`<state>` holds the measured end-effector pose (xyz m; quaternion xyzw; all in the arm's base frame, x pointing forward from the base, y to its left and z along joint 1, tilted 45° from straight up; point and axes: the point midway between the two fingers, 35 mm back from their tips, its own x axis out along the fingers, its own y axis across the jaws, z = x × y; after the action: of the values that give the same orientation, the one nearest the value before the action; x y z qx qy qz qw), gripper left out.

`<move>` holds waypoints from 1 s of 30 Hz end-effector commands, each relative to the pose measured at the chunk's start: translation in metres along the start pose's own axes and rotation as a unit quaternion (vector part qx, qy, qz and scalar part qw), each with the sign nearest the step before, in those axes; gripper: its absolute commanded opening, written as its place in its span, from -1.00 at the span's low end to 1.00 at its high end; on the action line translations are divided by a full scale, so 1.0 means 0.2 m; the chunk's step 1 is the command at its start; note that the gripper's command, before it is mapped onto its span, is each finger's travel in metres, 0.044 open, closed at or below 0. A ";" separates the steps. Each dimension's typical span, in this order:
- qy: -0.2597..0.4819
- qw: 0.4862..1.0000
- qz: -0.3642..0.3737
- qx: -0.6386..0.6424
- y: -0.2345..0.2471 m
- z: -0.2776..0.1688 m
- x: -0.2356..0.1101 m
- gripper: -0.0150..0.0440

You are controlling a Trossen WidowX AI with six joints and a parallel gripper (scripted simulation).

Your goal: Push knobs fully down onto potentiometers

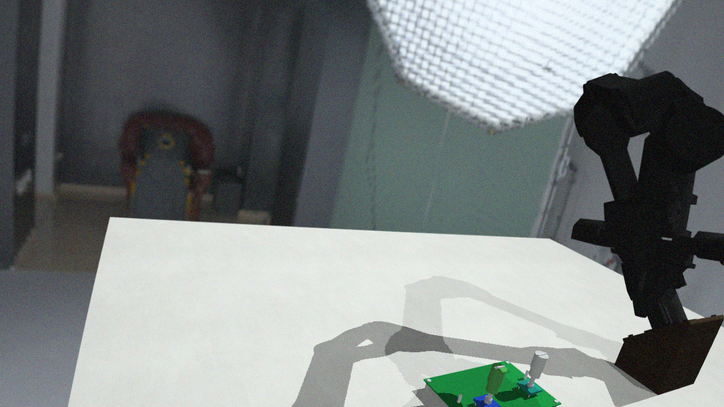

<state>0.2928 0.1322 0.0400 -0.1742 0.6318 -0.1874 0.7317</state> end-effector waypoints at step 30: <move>0.075 0.986 -0.124 -0.085 -0.49 0.10 0.35 -0.49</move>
<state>0.3175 0.0171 0.0352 -0.2950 0.6702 -0.2346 0.6393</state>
